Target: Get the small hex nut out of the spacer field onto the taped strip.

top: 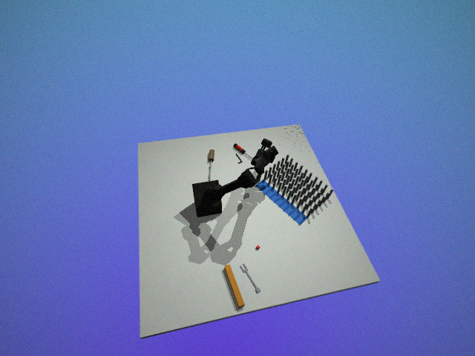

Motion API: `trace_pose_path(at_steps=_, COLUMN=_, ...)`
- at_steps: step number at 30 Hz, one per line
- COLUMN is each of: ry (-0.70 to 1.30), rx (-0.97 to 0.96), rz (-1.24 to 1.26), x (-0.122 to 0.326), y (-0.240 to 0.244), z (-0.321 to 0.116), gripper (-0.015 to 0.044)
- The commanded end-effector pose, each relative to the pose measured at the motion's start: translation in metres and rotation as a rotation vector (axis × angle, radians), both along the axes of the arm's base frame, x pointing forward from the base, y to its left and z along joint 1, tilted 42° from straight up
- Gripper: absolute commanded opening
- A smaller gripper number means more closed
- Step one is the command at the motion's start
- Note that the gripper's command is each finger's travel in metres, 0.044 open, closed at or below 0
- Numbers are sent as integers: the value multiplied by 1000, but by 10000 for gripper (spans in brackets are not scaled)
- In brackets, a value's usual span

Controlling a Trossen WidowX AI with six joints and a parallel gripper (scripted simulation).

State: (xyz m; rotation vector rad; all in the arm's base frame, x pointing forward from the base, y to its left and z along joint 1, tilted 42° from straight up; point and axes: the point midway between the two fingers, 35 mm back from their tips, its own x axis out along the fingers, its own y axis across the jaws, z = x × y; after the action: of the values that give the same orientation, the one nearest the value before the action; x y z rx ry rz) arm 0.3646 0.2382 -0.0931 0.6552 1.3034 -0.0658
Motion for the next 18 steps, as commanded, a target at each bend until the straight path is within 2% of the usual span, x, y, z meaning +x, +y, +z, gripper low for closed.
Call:
trace_pose_path(at_steps=1, ry=204, rx=-63, rz=-177, x=-47, y=36, z=-42, gripper=440)
trace_pose_path(at_steps=10, ry=406, rx=-292, rz=-539, x=-146, y=71, z=-108, gripper=440)
trace_pose_path(at_steps=18, ry=328, rx=-529, rz=-918, x=-235, y=65, z=-155, gripper=440)
